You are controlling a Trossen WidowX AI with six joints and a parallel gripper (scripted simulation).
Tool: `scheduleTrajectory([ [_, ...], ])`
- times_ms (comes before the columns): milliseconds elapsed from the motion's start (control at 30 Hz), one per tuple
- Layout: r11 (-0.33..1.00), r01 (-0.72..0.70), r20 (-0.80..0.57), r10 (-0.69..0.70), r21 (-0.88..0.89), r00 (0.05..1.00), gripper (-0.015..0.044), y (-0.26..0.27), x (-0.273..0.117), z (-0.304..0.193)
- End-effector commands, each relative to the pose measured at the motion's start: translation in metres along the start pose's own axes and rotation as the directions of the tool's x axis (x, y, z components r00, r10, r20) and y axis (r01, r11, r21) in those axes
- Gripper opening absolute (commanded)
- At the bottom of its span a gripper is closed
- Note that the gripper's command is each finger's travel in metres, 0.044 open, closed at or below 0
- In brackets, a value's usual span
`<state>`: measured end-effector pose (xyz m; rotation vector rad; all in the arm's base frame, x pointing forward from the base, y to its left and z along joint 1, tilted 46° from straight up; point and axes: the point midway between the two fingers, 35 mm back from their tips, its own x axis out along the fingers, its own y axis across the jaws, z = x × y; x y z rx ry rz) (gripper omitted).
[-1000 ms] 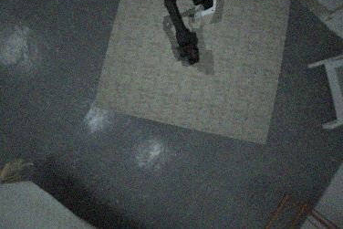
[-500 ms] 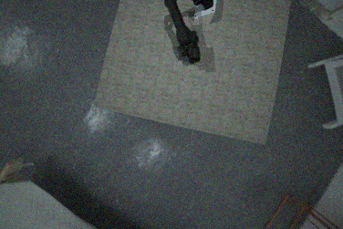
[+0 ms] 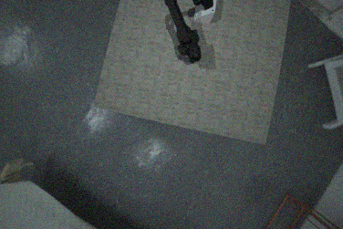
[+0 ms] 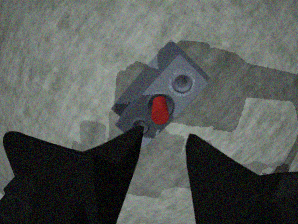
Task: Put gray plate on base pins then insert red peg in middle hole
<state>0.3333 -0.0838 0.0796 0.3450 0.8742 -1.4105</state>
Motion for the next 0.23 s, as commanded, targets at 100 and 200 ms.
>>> scheduleTrajectory([
  [100, 1.0, -0.004, 0.001, 0.004, 0.005, 1.0, 0.015, -0.0004, -0.0049, -0.0001],
  [200, 1.0, -0.004, 0.001, 0.004, 0.005, 1.0, 0.015, -0.0009, -0.0064, -0.0002],
])
